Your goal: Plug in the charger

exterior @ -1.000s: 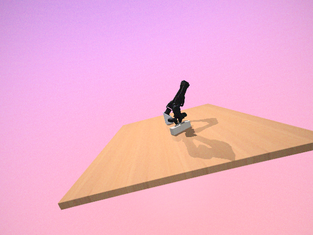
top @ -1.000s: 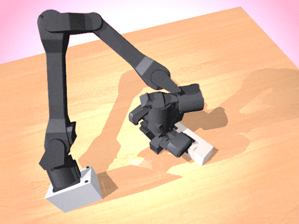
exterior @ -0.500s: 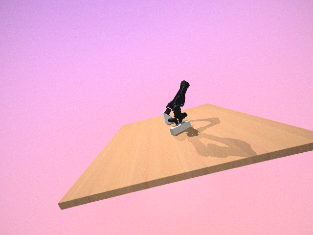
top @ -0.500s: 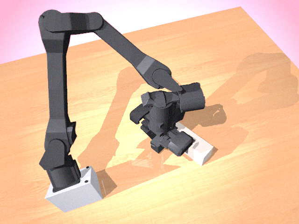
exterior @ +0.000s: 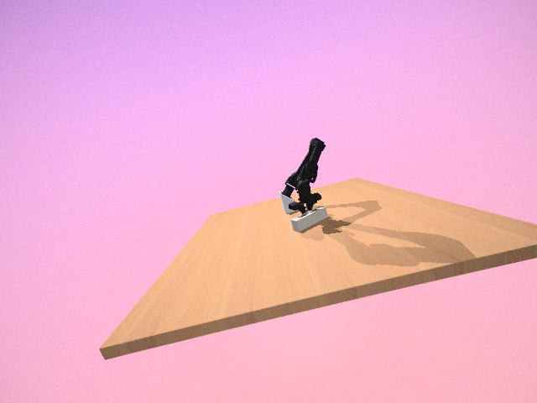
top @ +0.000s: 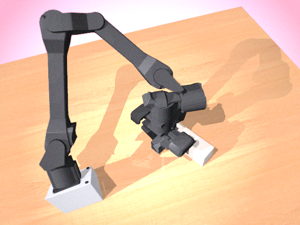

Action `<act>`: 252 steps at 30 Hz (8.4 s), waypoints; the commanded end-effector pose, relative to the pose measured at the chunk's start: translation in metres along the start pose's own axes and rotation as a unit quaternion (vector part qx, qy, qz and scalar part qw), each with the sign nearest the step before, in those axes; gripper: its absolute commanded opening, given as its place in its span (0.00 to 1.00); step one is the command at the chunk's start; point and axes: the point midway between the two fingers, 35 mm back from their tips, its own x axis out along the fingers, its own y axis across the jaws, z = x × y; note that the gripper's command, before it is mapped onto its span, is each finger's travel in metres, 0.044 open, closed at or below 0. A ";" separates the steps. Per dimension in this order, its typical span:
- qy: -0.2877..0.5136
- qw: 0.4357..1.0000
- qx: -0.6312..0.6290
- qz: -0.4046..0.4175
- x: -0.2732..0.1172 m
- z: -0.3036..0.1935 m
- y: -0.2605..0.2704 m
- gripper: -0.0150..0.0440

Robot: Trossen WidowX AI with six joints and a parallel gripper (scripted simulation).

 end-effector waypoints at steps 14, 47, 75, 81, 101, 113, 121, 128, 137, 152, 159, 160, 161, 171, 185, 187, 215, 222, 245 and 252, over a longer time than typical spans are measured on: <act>-0.005 1.000 -0.004 0.000 -0.001 0.012 0.000 0.25; -0.005 1.000 -0.005 0.000 -0.002 0.024 0.001 0.25; -0.005 1.000 -0.005 0.000 -0.005 0.026 0.001 0.25; -0.005 1.000 -0.005 0.000 -0.006 0.027 0.001 0.25; -0.005 1.000 -0.005 0.000 -0.006 0.025 0.001 0.25; -0.005 1.000 -0.005 0.000 -0.006 0.023 0.001 0.25; -0.005 1.000 -0.005 0.000 -0.006 0.022 0.001 0.25; -0.005 1.000 -0.005 0.000 -0.006 0.022 0.001 0.25; -0.005 1.000 -0.005 0.000 -0.005 0.021 0.001 0.25; -0.005 1.000 -0.005 0.000 -0.005 0.019 0.001 0.25; -0.005 1.000 -0.005 0.000 -0.005 0.018 0.001 0.25; -0.005 1.000 -0.005 0.000 -0.005 0.018 0.001 0.25; -0.005 1.000 -0.005 0.000 -0.006 0.018 0.001 0.25; -0.005 1.000 -0.005 0.000 -0.007 0.017 0.001 0.25; 0.014 1.000 0.004 0.001 0.000 0.009 0.000 0.25; 0.014 1.000 0.004 0.001 0.000 0.009 0.000 0.25; 0.011 1.000 0.003 0.001 0.000 0.007 0.000 1.00; 0.008 1.000 0.001 0.001 0.000 0.005 0.000 1.00; -0.001 1.000 -0.003 0.001 0.001 -0.001 0.000 1.00; -0.002 1.000 -0.003 0.000 0.001 -0.008 -0.001 1.00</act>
